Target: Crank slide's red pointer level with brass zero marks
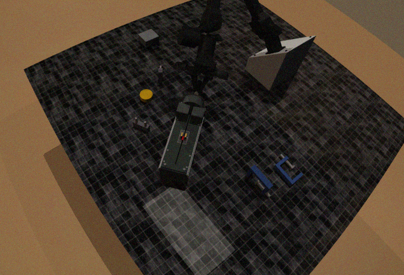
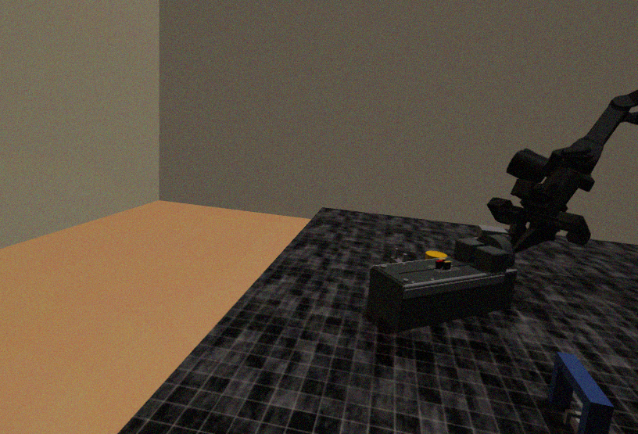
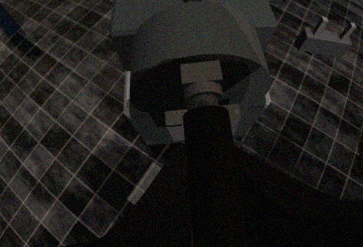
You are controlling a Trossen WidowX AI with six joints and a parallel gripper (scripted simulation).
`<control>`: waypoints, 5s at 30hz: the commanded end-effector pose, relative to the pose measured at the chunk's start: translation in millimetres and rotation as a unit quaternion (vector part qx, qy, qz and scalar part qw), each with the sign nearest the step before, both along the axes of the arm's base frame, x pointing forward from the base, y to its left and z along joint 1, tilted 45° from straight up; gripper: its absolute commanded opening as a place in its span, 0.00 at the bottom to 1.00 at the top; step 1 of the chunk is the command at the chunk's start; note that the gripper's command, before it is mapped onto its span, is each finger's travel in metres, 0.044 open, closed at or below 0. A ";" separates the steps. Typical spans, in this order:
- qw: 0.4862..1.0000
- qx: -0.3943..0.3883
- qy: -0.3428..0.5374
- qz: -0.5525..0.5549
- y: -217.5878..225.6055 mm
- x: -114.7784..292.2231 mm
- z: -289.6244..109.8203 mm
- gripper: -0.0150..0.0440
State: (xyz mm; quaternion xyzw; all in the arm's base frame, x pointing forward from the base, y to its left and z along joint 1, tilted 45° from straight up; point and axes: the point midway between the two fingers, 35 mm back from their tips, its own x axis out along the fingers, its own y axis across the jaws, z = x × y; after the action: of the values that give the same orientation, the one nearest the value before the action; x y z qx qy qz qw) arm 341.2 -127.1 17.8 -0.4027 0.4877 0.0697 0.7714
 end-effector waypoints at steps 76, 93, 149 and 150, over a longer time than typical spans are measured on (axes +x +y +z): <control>1.000 -0.008 -0.009 -0.003 -52.8 6.5 -21.6 0.25; 1.000 -0.008 -0.008 -0.003 -51.4 -1.3 -37.4 0.25; 1.000 -0.008 -0.008 -0.003 -46.1 -7.3 -47.0 0.25; 1.000 -0.008 -0.008 -0.003 -46.1 -7.3 -47.0 0.25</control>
State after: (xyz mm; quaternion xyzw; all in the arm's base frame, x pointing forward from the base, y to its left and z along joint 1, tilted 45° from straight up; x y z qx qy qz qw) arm 338.2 -176.5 -21.9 -0.4118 0.4749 0.0521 0.7760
